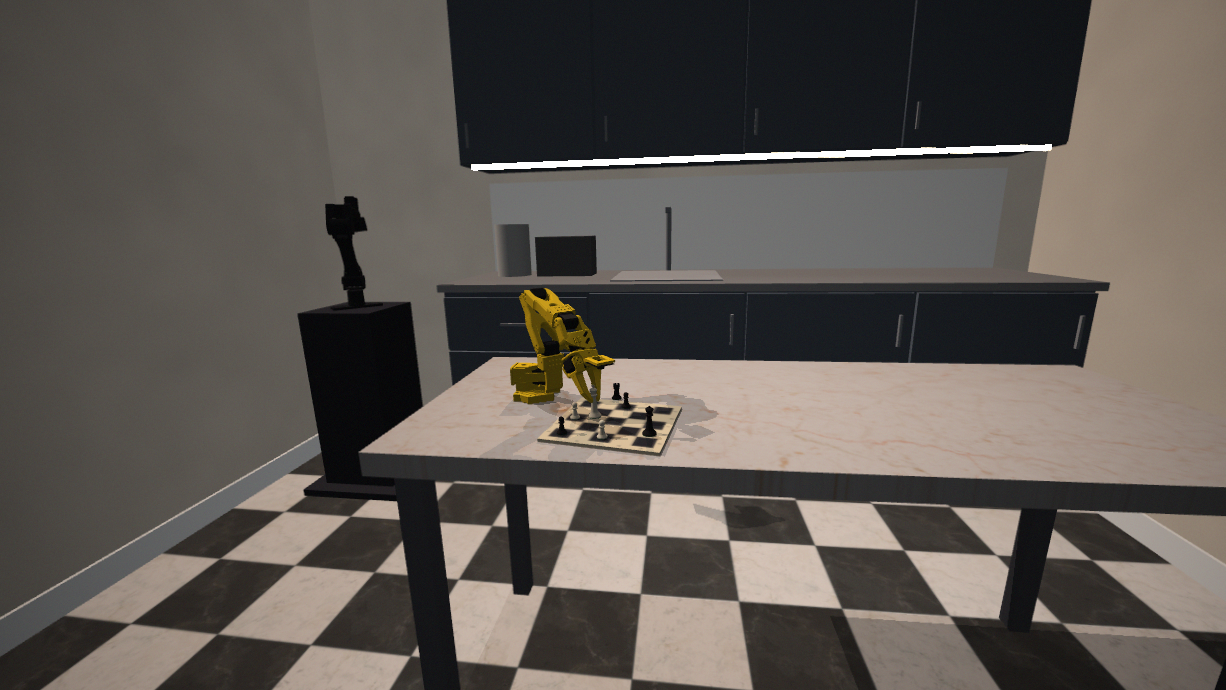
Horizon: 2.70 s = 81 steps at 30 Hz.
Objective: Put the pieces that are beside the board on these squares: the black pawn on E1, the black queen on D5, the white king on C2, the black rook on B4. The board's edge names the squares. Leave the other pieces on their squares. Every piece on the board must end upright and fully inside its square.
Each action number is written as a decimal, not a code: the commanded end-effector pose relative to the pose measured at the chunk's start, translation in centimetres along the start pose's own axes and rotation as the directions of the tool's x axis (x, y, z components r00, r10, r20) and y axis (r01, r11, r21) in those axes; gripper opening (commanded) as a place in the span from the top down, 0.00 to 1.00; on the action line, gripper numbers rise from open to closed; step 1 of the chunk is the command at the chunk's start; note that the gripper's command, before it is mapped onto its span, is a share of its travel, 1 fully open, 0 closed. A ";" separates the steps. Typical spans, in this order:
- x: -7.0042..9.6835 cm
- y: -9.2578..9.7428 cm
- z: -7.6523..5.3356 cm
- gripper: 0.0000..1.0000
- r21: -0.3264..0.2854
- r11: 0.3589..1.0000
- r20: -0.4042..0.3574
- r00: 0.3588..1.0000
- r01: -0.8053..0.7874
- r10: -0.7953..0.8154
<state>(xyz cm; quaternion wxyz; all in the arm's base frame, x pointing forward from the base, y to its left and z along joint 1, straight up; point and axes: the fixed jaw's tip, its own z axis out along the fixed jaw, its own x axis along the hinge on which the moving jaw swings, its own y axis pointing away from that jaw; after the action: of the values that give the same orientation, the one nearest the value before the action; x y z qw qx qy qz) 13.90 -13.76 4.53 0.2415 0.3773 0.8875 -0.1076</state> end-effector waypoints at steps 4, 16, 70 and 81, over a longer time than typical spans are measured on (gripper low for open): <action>-0.4 0.1 -0.3 1.00 -0.004 1.000 0.009 1.000 0.004 -0.004; -0.8 0.1 -0.5 1.00 -0.004 1.000 0.010 1.000 0.003 -0.003; 0.5 0.1 0.7 1.00 -0.004 1.000 0.009 1.000 0.004 -0.004; 0.4 0.1 0.7 1.00 -0.004 1.000 0.009 1.000 0.004 -0.003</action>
<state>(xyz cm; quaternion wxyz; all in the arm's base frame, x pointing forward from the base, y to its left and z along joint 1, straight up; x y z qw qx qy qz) 14.11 -13.98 4.09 0.2546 0.3757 0.8839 -0.1131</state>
